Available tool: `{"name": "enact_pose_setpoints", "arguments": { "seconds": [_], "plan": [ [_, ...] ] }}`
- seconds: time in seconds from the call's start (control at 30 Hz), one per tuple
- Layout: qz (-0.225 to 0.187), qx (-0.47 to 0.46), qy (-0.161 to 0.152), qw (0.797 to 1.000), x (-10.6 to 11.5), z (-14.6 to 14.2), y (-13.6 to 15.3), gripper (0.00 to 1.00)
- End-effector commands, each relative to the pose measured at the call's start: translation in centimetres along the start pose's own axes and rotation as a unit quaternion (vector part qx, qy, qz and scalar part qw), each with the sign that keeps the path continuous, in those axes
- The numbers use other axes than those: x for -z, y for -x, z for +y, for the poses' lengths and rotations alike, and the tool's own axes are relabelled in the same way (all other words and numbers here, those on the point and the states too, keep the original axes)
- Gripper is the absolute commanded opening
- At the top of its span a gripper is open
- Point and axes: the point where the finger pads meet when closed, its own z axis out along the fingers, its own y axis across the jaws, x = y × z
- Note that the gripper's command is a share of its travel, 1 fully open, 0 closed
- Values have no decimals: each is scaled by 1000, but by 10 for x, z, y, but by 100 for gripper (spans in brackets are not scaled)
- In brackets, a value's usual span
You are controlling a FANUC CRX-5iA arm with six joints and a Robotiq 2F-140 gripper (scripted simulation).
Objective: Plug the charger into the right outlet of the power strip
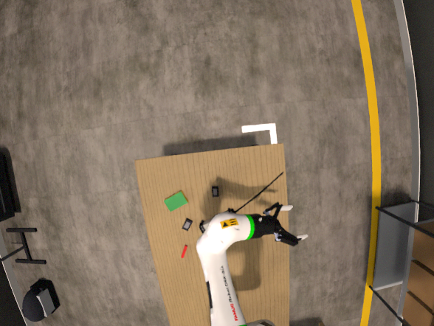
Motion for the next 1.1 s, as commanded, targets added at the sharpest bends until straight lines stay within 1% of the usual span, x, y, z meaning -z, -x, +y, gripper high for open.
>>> {"name": "enact_pose_setpoints", "arguments": {
  "seconds": [0.0,0.03,0.1,0.13,0.27,0.3,0.33,0.37,0.43,0.47,0.5,0.53,0.57,0.6,0.67,0.7,0.83,0.87,0.9,0.97,1.0,1.03,1.07],
  "plan": [
    [-70,65,-6,995,6,-11,33,100],
    [-109,111,-24,988,14,-21,58,100],
    [-109,111,-24,988,14,-21,58,100],
    [-144,155,-45,976,25,-32,84,100],
    [-146,157,-46,976,25,-32,84,100],
    [-181,205,-72,959,39,-43,110,100],
    [-181,205,-72,959,39,-43,110,100],
    [-209,247,-99,941,56,-55,136,100],
    [-214,252,-102,938,56,-55,136,100],
    [-234,288,-129,920,76,-66,163,100],
    [-243,300,-136,913,76,-66,163,100],
    [-243,300,-136,913,76,-66,163,100],
    [-259,332,-164,892,97,-76,187,100],
    [-269,346,-173,882,99,-77,189,100],
    [-269,346,-173,882,99,-77,189,100],
    [-289,388,-211,849,124,-87,215,100],
    [-290,390,-212,848,124,-87,215,100],
    [-308,433,-254,809,152,-95,239,100],
    [-313,455,-281,785,172,-100,254,100],
    [-321,472,-297,766,182,-103,263,100],
    [-321,472,-297,766,182,-103,263,100],
    [-326,498,-329,733,207,-107,279,100],
    [-330,509,-340,719,214,-109,285,100]
  ]
}}
